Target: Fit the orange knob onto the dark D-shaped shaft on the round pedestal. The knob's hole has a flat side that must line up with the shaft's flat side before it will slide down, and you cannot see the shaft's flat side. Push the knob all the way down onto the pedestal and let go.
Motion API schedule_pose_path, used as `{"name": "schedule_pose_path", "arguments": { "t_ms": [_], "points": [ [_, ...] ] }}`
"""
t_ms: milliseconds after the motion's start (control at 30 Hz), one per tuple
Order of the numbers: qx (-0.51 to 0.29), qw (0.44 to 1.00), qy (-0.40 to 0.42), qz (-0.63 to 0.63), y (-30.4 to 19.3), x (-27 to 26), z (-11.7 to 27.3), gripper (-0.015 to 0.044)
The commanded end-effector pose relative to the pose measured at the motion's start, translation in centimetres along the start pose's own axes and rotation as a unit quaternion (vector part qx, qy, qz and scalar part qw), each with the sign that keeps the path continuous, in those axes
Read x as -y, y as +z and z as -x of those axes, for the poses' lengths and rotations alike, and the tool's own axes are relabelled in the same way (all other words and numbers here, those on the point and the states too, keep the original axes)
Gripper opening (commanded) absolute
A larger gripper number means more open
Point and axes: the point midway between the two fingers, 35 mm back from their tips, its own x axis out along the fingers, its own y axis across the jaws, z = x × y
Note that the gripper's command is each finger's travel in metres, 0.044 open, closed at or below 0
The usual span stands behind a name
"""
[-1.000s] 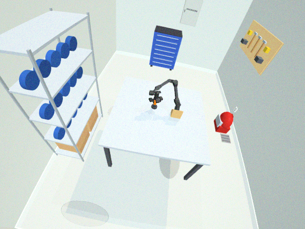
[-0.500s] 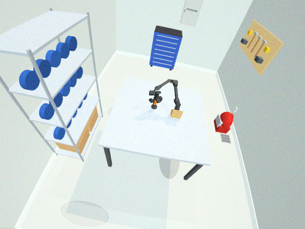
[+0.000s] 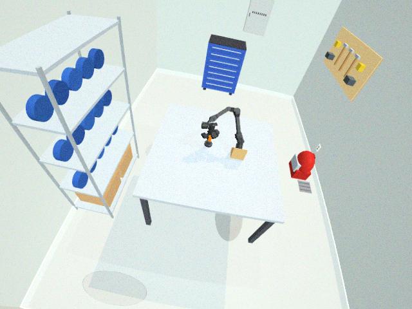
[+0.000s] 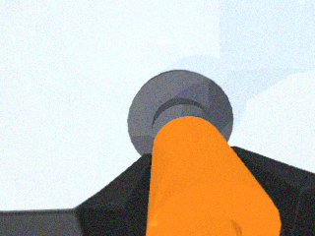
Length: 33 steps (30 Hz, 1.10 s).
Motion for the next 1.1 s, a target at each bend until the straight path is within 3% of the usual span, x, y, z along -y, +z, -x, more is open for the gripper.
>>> {"name": "schedule_pose_path", "arguments": {
  "t_ms": [0, 133, 900, 1067],
  "points": [
    [-0.001, 0.999, -0.001, 0.037, -0.08, 0.05, 0.18, 0.0],
    [-0.001, 0.995, -0.001, 0.097, -0.06, 0.05, 0.05, 0.0],
    [-0.001, 0.995, -0.001, 0.103, -0.07, 0.03, 0.16, 0.0],
    [-0.001, 0.983, -0.001, 0.181, -0.07, 0.05, 0.12, 0.0]
  ]
}}
